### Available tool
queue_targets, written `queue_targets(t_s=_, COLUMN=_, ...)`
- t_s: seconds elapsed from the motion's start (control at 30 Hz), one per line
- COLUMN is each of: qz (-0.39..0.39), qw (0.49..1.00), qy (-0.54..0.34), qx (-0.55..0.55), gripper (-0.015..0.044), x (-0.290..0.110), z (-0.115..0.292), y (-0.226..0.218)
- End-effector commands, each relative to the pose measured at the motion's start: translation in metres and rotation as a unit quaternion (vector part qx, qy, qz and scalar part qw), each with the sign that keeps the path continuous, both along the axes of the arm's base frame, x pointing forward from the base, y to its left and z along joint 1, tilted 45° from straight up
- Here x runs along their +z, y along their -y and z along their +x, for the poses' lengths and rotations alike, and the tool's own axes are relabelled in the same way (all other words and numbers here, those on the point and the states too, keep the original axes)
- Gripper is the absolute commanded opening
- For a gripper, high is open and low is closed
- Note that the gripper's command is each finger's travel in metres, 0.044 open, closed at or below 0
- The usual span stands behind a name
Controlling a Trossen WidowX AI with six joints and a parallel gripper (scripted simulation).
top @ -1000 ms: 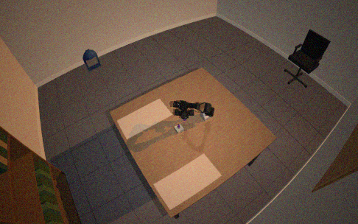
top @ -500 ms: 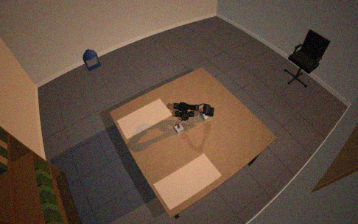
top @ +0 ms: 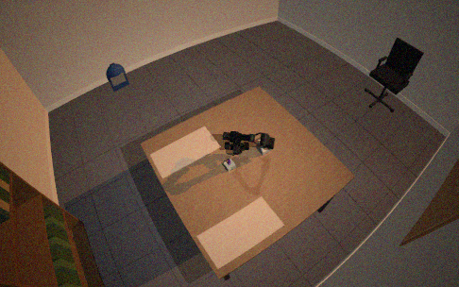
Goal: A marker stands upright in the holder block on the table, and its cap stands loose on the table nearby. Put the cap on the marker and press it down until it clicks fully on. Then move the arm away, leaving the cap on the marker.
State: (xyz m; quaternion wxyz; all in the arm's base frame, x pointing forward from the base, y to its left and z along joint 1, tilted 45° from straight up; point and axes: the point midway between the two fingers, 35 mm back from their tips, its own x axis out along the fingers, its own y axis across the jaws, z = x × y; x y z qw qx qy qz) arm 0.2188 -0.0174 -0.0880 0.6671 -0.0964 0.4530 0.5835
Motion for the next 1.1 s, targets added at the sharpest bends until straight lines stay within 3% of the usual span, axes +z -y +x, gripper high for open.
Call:
queue_targets(t_s=0.0, qz=0.0, qw=1.0, qy=0.0, qx=-0.001, gripper=0.0003, x=0.004, z=0.002, y=0.005)
queue_targets(t_s=0.53, qz=-0.001, qw=1.0, qy=0.0, qx=-0.001, gripper=0.0, x=0.041, z=0.005, y=0.04)
queue_targets(t_s=1.07, qz=-0.004, qw=1.0, qy=0.0, qx=-0.003, gripper=0.0, x=0.06, z=0.035, y=0.041)
